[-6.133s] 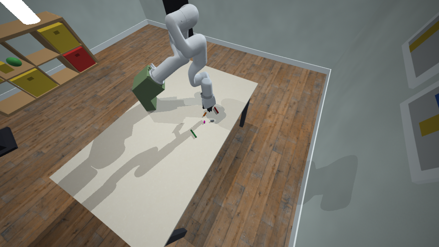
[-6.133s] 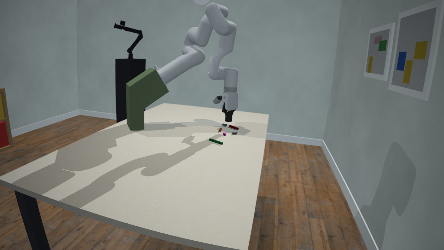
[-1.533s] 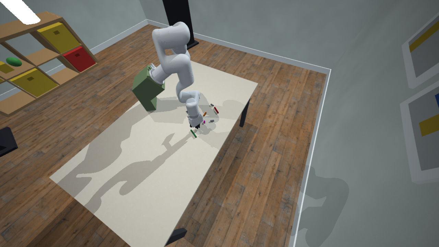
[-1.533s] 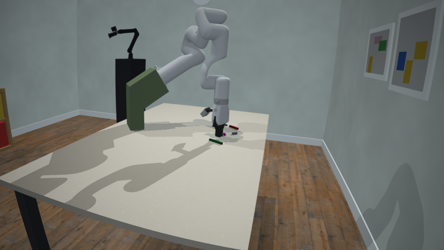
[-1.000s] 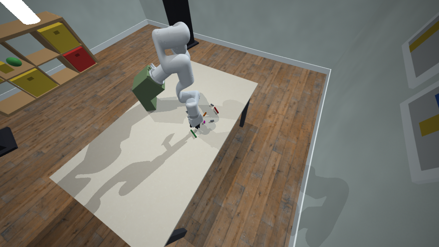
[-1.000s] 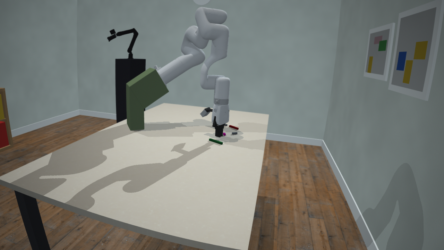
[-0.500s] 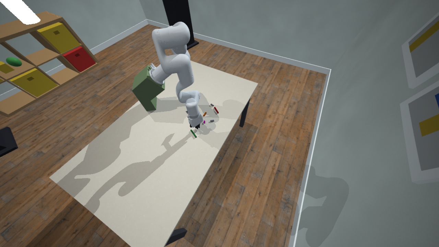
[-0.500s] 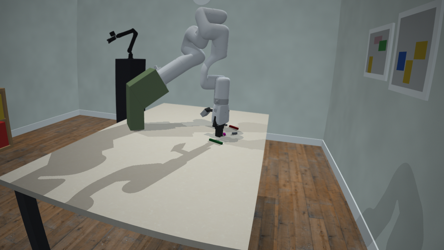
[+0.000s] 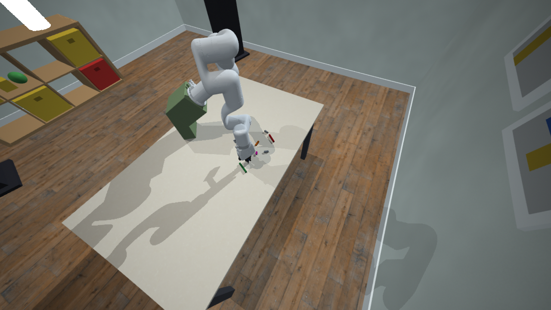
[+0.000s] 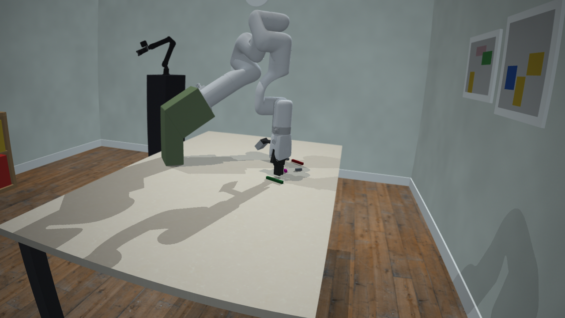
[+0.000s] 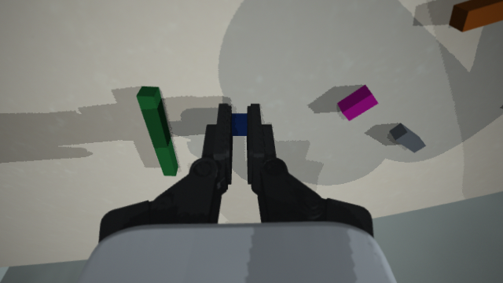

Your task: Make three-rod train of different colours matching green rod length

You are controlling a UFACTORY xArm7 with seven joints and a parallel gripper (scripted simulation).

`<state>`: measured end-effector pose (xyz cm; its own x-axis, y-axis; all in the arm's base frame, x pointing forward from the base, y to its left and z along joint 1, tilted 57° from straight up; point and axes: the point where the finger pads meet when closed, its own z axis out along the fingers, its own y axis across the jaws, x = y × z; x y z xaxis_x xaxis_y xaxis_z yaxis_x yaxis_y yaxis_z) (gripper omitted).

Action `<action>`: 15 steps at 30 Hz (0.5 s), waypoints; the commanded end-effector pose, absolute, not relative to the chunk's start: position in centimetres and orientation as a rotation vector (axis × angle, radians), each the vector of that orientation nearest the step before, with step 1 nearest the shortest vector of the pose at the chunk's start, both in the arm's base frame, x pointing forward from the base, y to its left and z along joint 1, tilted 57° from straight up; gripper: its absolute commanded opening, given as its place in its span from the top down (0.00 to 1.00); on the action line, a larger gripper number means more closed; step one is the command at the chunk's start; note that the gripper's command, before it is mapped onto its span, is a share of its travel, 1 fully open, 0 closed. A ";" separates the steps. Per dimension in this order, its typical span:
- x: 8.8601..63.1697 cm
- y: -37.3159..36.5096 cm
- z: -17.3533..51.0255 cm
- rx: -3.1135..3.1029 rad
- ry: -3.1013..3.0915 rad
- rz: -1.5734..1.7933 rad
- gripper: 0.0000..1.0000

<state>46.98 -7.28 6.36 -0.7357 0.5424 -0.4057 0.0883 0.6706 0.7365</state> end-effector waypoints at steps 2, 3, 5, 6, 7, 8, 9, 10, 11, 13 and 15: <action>47.2 -7.3 6.2 0.486 2.262 0.951 0.96; 47.3 -7.2 6.2 0.486 2.262 0.951 0.96; 47.3 -7.2 6.1 0.486 2.262 0.951 0.96; 47.4 -7.1 6.1 0.486 2.262 0.951 0.96; 47.4 -7.1 6.0 0.486 2.262 0.951 0.96; 47.4 -7.1 6.0 0.486 2.262 0.951 0.96; 47.4 -7.1 6.0 0.486 2.262 0.951 0.96; 47.4 -7.1 6.0 0.486 2.262 0.951 0.96; 47.4 -7.1 6.0 0.486 2.262 0.951 0.96; 47.4 -7.1 6.0 0.486 2.262 0.951 0.96; 47.4 -7.1 6.0 0.486 2.262 0.951 0.96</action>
